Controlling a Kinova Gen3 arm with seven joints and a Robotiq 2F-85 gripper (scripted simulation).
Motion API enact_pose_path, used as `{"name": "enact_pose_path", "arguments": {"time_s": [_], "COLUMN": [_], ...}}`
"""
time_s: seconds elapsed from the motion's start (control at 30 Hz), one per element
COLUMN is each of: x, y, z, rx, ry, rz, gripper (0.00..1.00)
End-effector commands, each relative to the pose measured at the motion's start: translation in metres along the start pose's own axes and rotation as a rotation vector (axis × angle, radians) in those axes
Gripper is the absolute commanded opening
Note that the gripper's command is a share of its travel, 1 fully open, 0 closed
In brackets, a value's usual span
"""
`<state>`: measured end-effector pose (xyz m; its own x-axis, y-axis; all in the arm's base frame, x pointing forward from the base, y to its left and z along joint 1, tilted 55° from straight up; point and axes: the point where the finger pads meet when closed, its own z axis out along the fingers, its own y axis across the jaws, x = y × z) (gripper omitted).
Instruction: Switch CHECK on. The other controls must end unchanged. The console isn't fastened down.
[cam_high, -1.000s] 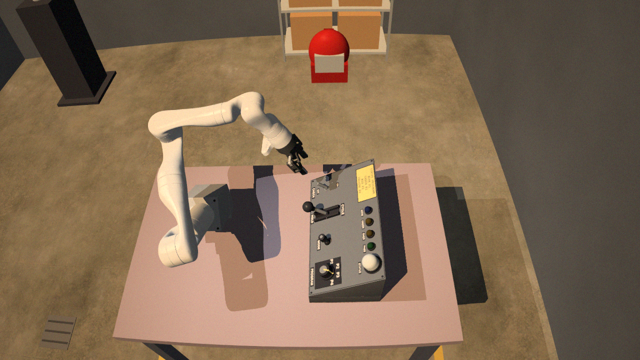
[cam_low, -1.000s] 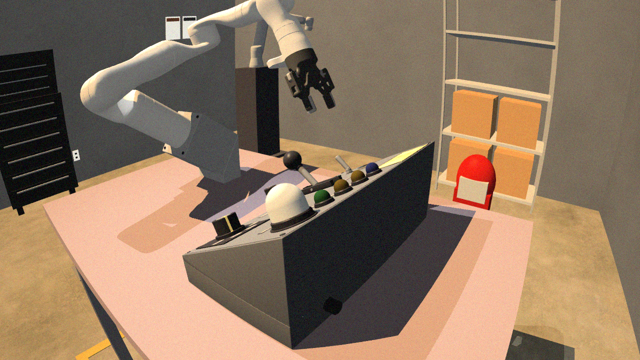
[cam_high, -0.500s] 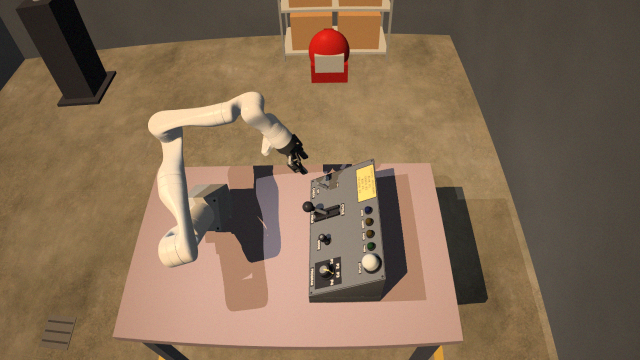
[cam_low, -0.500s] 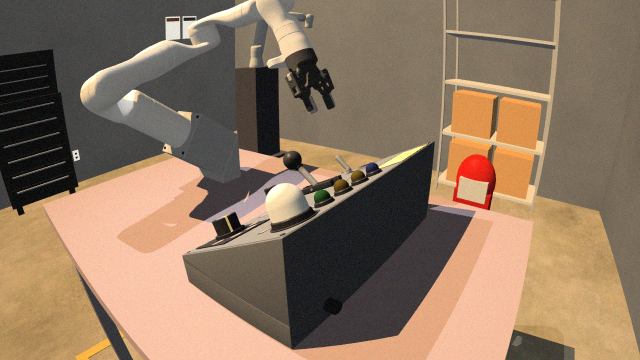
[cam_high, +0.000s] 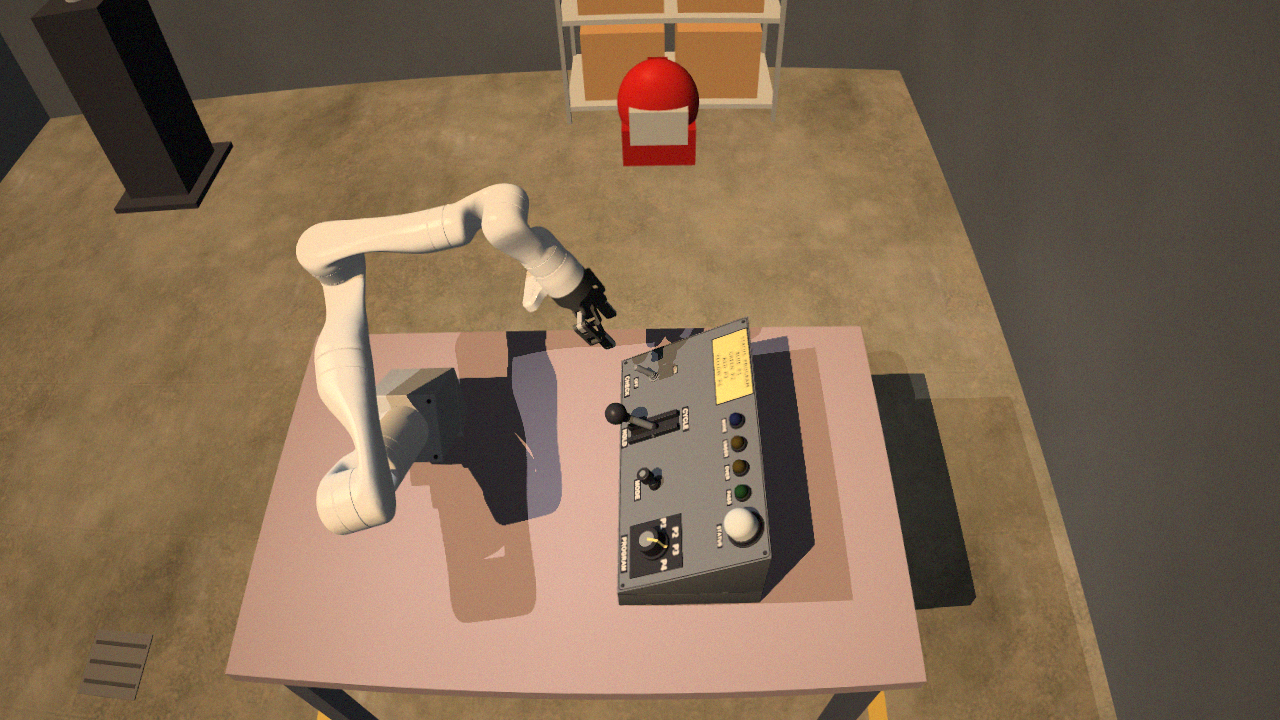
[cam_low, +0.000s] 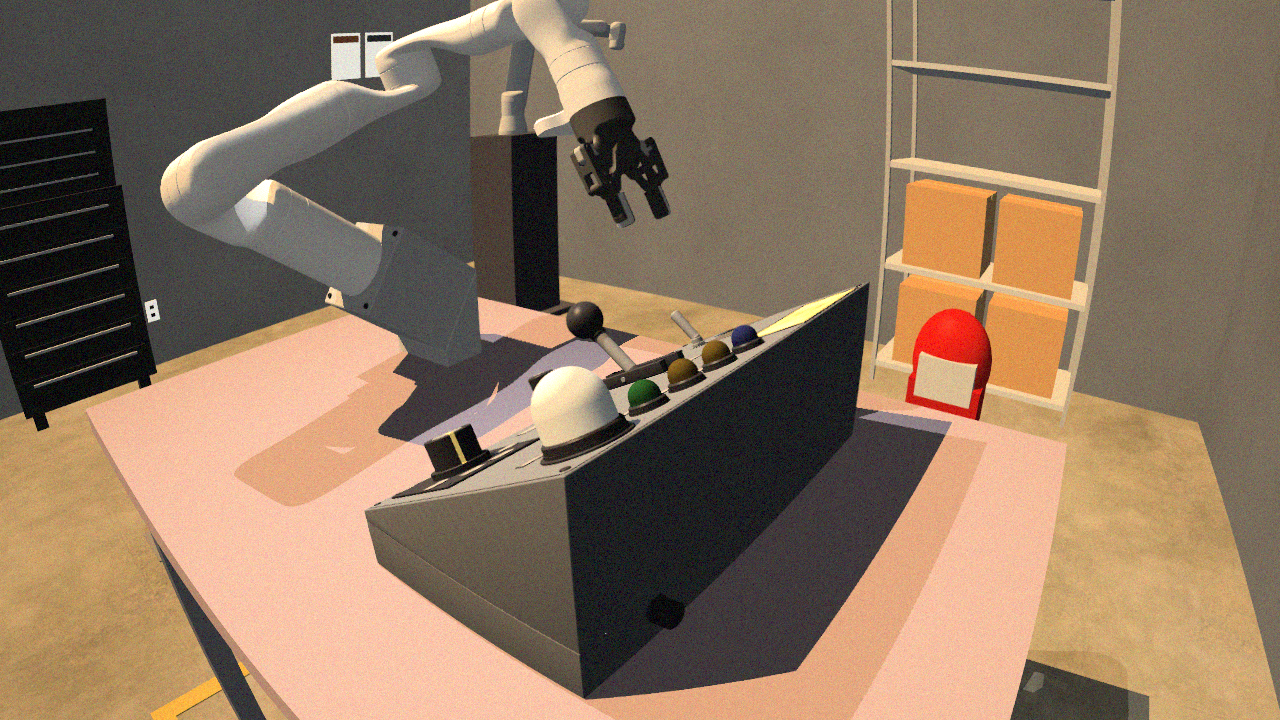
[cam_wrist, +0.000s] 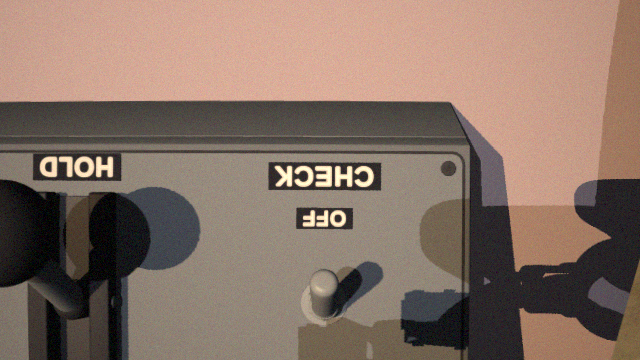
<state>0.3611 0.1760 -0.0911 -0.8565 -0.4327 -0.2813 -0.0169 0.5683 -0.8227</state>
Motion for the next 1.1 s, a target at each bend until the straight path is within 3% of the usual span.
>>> {"name": "enact_pose_path", "arguments": {"time_s": [0.0,0.07,0.13,0.23,0.3,0.33,1.07], "x": [0.004,0.020,0.020,0.047,0.051,0.051,0.051], "y": [0.001,0.002,0.002,0.002,0.002,0.002,0.002], "z": [-0.001,-0.002,-0.002,-0.001,-0.001,-0.001,-0.001], "rx": [-0.002,-0.003,-0.003,-0.001,-0.001,-0.001,-0.001], "ry": [-0.001,-0.001,-0.001,-0.001,-0.001,-0.001,-0.001], "rz": [0.000,0.000,0.000,0.001,0.001,0.001,0.001], "gripper": [0.77,0.77,0.77,0.77,0.77,0.10,0.10]}}
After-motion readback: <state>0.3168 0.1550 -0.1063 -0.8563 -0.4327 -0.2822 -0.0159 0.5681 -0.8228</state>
